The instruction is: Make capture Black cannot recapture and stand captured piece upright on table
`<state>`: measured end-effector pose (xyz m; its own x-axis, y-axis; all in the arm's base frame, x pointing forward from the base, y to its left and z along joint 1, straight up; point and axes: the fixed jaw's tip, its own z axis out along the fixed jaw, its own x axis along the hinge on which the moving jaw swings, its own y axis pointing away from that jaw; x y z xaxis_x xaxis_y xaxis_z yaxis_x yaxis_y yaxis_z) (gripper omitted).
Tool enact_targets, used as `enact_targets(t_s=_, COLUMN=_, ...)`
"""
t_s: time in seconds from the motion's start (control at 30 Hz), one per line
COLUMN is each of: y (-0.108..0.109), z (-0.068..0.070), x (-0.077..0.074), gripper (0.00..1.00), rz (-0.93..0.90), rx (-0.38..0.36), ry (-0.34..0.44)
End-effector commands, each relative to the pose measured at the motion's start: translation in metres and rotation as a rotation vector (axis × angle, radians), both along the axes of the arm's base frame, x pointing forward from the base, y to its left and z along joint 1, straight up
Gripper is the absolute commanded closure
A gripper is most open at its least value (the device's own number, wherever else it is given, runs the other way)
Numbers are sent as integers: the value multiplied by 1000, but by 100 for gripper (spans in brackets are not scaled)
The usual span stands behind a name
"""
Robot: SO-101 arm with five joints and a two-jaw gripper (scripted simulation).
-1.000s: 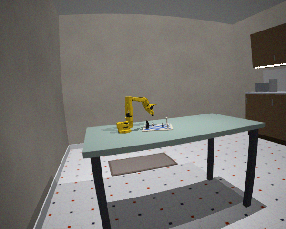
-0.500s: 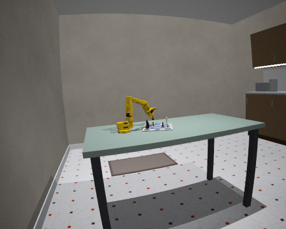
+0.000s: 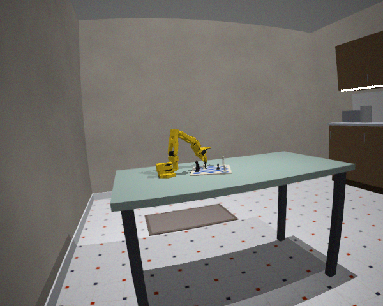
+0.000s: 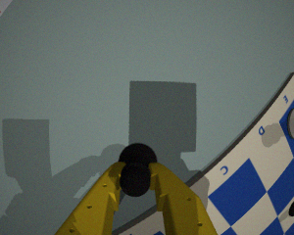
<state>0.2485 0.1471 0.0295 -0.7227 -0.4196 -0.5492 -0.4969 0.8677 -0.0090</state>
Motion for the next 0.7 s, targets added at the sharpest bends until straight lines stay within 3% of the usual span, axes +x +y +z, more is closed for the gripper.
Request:
enact_targets(t_s=0.0, y=-2, z=-9, x=-4, gripper=100, rz=-3, rx=-11, ry=26)
enact_targets(t_s=0.67, y=-6, z=-17, x=-8, gripper=100, rz=-7, rx=-12, ry=27)
